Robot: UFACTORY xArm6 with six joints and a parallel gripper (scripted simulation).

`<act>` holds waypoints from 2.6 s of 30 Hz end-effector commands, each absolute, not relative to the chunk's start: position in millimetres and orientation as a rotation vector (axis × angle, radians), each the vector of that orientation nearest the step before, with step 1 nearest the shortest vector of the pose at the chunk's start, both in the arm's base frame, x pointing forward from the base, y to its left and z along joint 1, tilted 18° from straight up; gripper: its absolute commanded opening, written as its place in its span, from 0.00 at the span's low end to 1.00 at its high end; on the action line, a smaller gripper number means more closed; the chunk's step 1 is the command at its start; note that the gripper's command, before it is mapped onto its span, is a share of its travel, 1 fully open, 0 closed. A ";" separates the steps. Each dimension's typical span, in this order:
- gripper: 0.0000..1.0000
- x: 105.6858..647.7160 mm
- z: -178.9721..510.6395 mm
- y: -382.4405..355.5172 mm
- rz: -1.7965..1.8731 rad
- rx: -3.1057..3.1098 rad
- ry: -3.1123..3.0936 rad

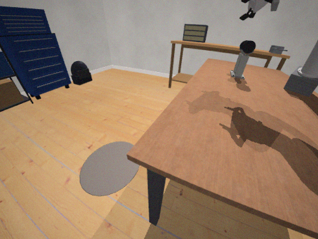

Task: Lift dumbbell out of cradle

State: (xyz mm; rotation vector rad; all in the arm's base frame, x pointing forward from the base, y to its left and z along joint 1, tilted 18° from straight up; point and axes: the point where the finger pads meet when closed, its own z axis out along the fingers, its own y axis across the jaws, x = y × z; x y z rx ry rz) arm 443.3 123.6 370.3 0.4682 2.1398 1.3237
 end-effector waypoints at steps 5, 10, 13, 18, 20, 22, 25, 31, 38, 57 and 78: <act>1.00 452.4 342.9 89.3 1.269 0.668 2.283; 1.00 453.8 312.2 50.2 1.182 0.908 2.405; 1.00 453.8 312.2 50.2 1.182 0.908 2.405; 1.00 446.0 275.6 -2.0 1.032 1.235 2.502; 1.00 441.0 263.7 -20.8 0.970 1.353 2.520; 1.00 441.0 263.7 -20.8 0.970 1.353 2.520; 1.00 428.1 242.2 -57.5 0.835 1.583 2.532; 1.00 413.8 225.2 -89.8 0.704 1.782 2.515; 1.00 390.0 204.9 -133.8 0.504 2.046 2.453; 1.00 397.7 109.8 -109.1 0.481 2.068 2.446; 0.00 397.7 109.8 -109.1 0.481 2.068 2.446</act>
